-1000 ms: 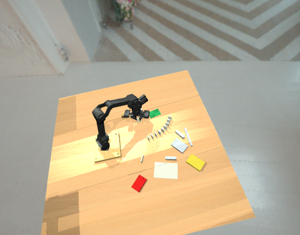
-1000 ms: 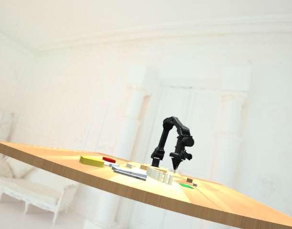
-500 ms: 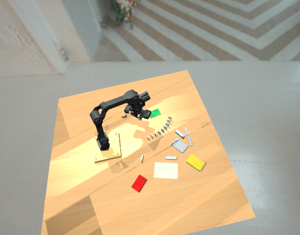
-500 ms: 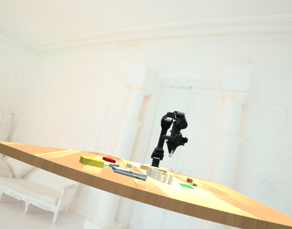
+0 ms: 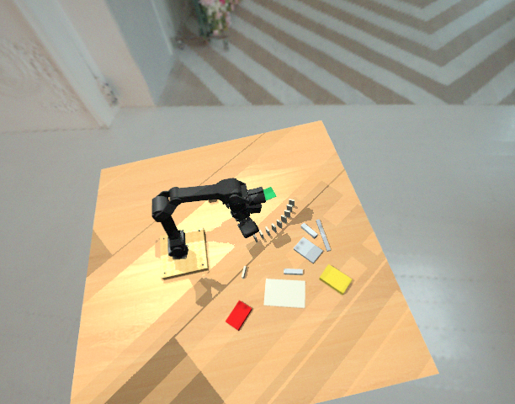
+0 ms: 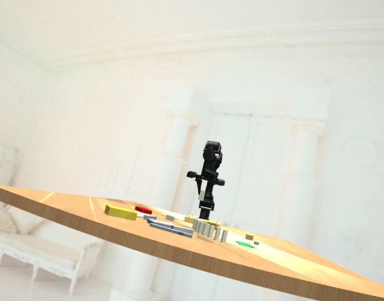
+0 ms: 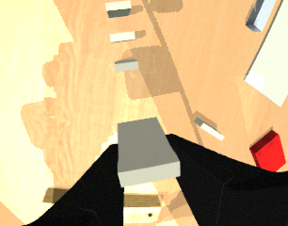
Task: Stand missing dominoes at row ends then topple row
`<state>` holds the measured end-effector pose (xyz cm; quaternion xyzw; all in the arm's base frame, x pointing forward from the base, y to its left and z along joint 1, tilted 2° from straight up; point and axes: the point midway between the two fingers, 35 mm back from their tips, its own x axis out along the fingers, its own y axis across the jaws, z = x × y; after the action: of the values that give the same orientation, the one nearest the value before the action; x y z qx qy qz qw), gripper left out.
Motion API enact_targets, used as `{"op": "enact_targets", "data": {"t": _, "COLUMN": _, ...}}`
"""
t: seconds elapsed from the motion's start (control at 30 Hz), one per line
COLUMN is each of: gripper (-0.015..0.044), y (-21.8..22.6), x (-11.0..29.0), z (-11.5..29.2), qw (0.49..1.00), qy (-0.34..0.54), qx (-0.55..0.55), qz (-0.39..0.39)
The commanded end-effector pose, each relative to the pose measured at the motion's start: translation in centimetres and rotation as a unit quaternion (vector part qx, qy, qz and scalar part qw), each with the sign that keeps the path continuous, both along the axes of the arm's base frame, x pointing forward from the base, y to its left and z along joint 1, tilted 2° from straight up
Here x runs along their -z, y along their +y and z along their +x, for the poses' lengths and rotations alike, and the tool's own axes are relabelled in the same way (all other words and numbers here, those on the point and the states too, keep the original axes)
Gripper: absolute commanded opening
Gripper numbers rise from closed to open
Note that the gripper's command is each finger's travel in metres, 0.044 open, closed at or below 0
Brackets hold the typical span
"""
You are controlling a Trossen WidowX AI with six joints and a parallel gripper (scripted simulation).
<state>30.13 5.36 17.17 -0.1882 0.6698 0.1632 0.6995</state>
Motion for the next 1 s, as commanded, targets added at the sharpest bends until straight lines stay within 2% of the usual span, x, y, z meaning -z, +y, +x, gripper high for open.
{"op": "enact_targets", "data": {"t": 0.0, "gripper": 0.0107, "y": -0.2, "x": 0.8, "z": 0.0, "qw": 1.0, "qy": 0.003, "qx": 0.008, "qz": 0.001}}
{"op": "enact_targets", "data": {"t": 0.83, "gripper": 0.0107, "y": -0.5, "x": 12.7, "z": 0.5, "qw": 1.0, "qy": 0.003, "qx": 0.008, "qz": 0.0}}
{"op": "enact_targets", "data": {"t": 0.97, "gripper": 0.0107, "y": -0.5, "x": 13.4, "z": 0.4, "qw": 1.0, "qy": 0.003, "qx": 0.008, "qz": 0.001}}
